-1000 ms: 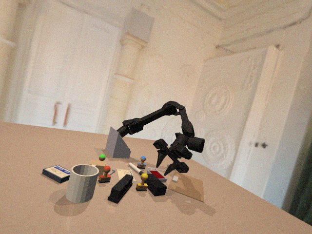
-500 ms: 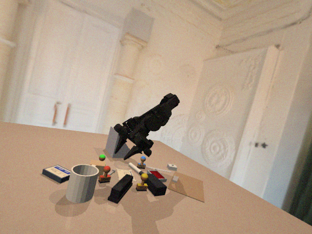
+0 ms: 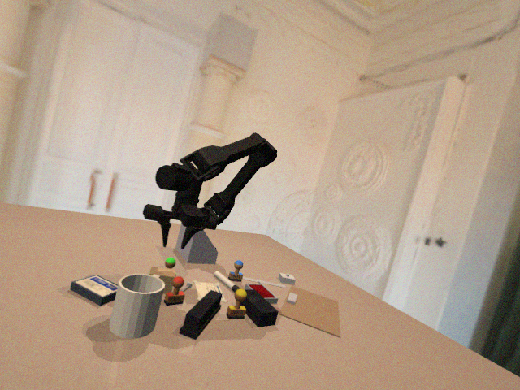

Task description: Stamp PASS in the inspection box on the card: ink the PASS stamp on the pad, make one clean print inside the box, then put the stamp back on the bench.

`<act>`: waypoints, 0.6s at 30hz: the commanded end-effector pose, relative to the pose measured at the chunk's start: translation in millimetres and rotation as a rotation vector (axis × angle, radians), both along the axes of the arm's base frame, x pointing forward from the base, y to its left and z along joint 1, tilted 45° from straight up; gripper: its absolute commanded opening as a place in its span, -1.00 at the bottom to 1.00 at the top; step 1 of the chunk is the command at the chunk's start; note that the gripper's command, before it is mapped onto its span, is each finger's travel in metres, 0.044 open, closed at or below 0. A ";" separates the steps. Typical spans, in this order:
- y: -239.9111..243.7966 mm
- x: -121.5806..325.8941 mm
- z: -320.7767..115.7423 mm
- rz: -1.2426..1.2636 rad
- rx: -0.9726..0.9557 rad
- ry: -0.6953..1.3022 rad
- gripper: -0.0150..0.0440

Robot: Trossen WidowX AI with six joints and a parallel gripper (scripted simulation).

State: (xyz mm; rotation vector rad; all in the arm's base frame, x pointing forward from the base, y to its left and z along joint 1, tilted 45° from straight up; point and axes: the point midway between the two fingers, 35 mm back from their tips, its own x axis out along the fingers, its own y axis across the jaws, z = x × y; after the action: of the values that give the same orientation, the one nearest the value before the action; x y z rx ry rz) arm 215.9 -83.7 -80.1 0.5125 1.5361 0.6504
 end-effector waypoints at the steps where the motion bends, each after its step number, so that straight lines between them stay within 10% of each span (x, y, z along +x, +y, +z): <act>1: 1.2 -3.0 0.2 0.006 0.031 -0.027 0.26; 18: 16.1 -2.3 -16.6 0.005 0.030 -0.027 0.26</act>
State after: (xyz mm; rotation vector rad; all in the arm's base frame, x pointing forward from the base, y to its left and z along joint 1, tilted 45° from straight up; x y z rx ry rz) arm 214.3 -72.1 -92.6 0.5122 1.5040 0.6847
